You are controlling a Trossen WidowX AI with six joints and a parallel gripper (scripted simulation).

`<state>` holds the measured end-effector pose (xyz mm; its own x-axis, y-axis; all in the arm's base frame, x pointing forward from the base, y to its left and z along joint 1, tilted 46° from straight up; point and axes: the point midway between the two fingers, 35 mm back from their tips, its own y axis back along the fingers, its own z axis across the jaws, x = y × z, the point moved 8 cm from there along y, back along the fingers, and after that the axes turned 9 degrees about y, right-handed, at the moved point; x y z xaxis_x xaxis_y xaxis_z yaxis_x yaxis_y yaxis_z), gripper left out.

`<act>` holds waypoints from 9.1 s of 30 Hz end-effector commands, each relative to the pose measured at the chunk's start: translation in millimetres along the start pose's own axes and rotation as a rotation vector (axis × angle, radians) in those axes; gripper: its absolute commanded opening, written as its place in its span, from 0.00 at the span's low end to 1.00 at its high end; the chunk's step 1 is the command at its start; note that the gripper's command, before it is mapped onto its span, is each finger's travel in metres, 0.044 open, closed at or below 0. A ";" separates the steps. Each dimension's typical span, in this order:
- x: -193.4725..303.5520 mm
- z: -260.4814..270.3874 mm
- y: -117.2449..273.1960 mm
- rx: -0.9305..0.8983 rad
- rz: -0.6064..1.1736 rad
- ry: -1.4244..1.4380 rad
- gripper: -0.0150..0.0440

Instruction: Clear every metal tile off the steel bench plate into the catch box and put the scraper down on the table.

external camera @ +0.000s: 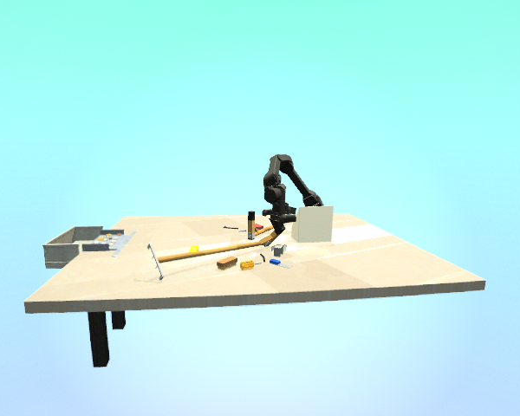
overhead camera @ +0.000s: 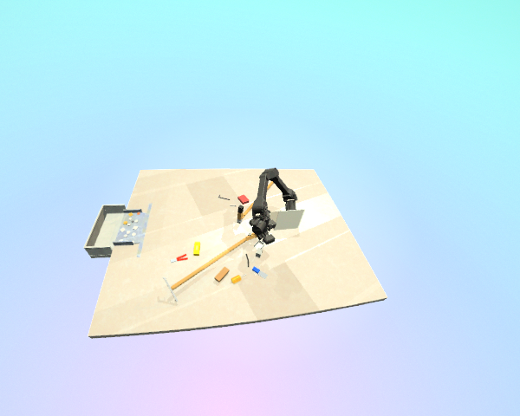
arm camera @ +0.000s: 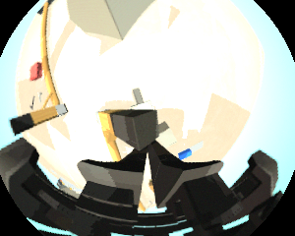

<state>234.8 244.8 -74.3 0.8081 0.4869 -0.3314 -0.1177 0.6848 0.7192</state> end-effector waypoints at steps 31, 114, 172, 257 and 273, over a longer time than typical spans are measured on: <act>0.7 -7.4 97.1 0.003 -0.001 0.001 0.25; -159.5 247.1 96.0 0.044 -0.004 -1.633 0.25; -297.9 269.1 45.4 -0.041 0.012 -2.644 0.25; -298.6 282.0 -62.2 -0.041 0.021 -2.646 0.25; -294.1 297.3 -60.4 -0.042 0.022 -2.647 0.25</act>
<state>171.9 -99.6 158.5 -0.4446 -0.6596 0.6060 -0.1090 0.7113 0.6944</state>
